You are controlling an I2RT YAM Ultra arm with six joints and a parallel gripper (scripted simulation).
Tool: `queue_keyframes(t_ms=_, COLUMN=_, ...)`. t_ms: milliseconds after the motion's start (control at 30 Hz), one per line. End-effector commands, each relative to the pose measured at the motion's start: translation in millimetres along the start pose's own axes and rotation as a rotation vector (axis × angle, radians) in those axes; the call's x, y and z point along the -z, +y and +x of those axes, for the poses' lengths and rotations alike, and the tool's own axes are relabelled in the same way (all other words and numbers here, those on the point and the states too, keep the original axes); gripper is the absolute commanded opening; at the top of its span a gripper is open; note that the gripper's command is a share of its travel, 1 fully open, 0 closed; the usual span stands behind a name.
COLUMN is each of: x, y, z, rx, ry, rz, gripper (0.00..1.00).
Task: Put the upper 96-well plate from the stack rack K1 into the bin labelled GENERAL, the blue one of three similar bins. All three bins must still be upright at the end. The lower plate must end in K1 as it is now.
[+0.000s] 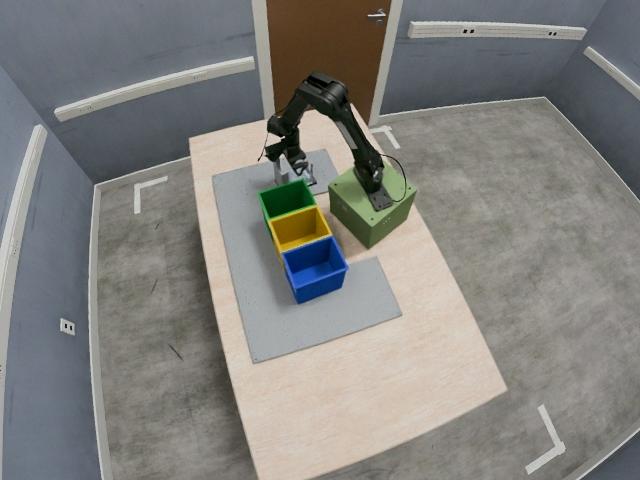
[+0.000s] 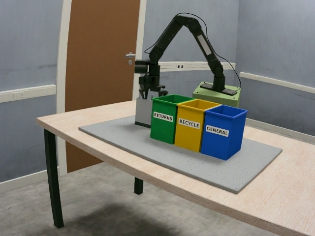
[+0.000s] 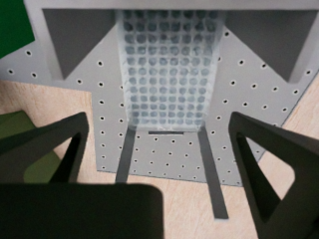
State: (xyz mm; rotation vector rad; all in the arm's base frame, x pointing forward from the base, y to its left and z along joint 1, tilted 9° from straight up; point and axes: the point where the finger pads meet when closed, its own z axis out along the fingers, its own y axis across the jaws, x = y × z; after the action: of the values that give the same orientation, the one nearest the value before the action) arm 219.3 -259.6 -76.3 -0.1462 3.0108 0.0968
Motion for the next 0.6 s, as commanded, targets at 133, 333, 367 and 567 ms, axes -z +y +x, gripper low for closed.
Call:
queue_keyframes(t_ms=133, x=-9.0, y=-3.7, z=-2.9, rx=-0.006, ry=-0.013, rz=0.019, gripper=1.00)
queue_keyframes(t_ms=333, x=-19.3, y=-3.0, z=-2.5, rx=-0.006, ry=-0.012, rz=0.017, gripper=1.00)
queue_keyframes(t_ms=367, x=-20.9, y=-3.3, z=-2.1, rx=-0.007, ry=-0.012, rz=0.017, gripper=1.00)
queue_keyframes(t_ms=567, x=-27.7, y=-2.4, z=-3.7, rx=-0.002, ry=-0.012, rz=0.017, gripper=1.00)
